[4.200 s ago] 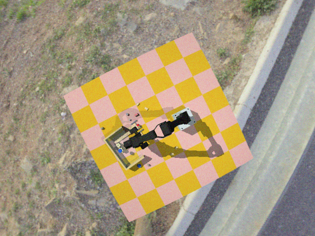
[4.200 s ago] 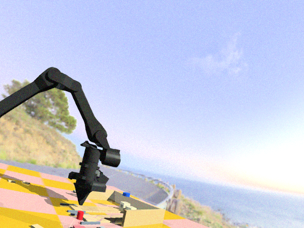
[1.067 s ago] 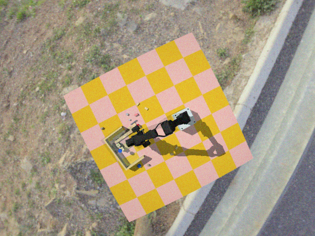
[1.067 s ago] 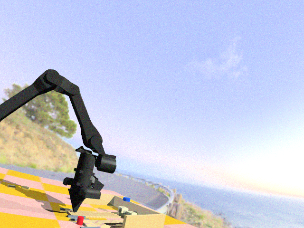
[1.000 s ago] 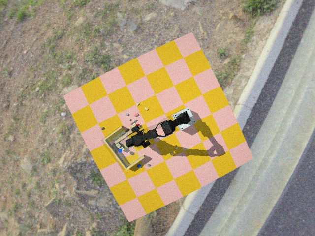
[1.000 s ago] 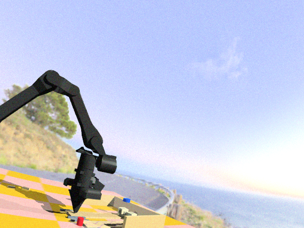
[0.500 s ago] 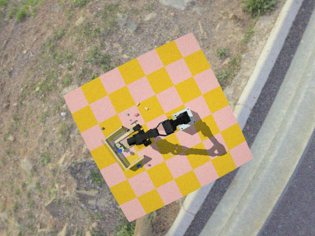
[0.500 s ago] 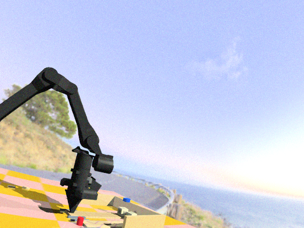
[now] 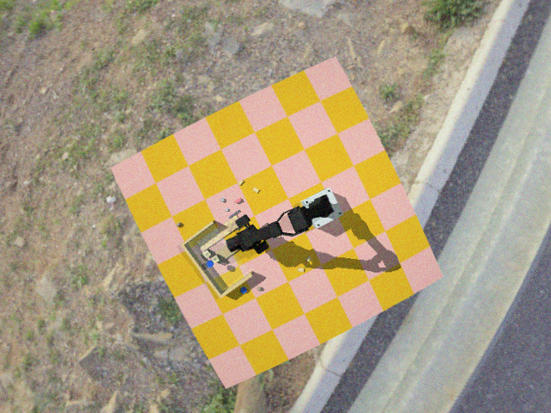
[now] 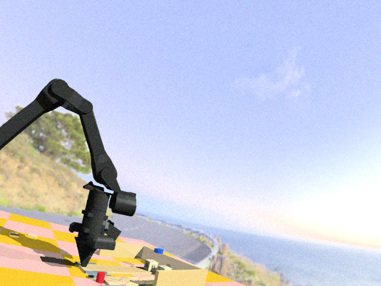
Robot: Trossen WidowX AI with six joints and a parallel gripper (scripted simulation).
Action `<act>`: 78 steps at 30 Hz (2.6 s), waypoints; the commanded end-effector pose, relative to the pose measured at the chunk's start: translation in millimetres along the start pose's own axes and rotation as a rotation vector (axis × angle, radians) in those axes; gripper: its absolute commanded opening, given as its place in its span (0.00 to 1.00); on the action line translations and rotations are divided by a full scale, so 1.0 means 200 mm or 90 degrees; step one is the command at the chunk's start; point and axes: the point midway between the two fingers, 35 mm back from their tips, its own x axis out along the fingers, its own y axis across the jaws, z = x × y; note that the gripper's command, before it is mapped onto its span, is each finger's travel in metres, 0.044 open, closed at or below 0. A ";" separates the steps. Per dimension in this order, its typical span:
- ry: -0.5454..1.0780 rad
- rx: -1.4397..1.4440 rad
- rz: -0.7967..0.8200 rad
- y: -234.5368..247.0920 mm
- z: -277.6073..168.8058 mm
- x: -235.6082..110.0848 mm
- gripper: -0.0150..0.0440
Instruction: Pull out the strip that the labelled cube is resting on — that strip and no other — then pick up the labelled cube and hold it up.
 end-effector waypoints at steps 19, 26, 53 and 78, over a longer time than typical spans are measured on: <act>0.015 -0.003 0.001 0.00 -0.20 0.03 0.25; 0.016 -0.003 0.001 0.00 -0.25 0.03 0.25; 0.017 -0.003 0.001 0.00 -0.44 0.03 0.25; 0.019 -0.003 0.001 0.00 -0.58 0.03 0.25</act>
